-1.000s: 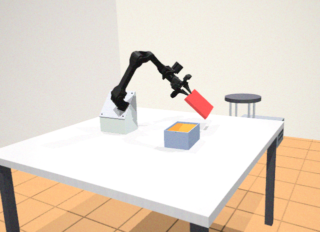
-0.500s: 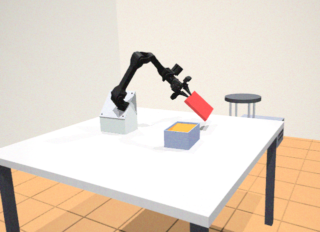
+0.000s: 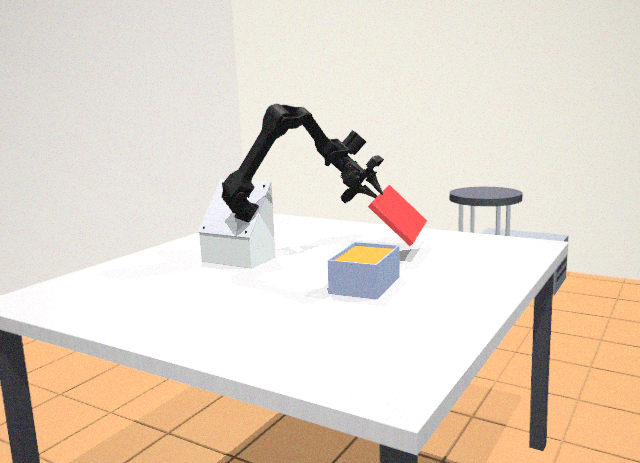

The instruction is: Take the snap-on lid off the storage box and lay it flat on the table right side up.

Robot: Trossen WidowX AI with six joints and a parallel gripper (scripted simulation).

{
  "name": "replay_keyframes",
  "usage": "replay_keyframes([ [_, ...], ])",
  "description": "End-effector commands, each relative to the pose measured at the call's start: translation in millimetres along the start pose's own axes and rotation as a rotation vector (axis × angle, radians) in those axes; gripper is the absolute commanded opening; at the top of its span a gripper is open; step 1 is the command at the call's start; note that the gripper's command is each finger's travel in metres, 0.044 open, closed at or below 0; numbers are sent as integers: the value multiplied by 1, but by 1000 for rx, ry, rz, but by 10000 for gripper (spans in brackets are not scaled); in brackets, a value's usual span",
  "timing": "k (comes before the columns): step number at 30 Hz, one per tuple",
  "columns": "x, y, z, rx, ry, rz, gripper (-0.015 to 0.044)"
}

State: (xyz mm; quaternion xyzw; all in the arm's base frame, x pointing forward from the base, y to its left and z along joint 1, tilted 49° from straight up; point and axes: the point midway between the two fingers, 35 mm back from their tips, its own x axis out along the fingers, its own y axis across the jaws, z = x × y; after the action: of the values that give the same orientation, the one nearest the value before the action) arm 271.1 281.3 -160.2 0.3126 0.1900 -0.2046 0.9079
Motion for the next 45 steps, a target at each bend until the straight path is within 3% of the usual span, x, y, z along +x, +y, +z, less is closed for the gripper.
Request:
replay_keyframes([
  [1,1,-1,-1,0,3,4,0],
  [45,24,-28,0,-1,1,5,0],
])
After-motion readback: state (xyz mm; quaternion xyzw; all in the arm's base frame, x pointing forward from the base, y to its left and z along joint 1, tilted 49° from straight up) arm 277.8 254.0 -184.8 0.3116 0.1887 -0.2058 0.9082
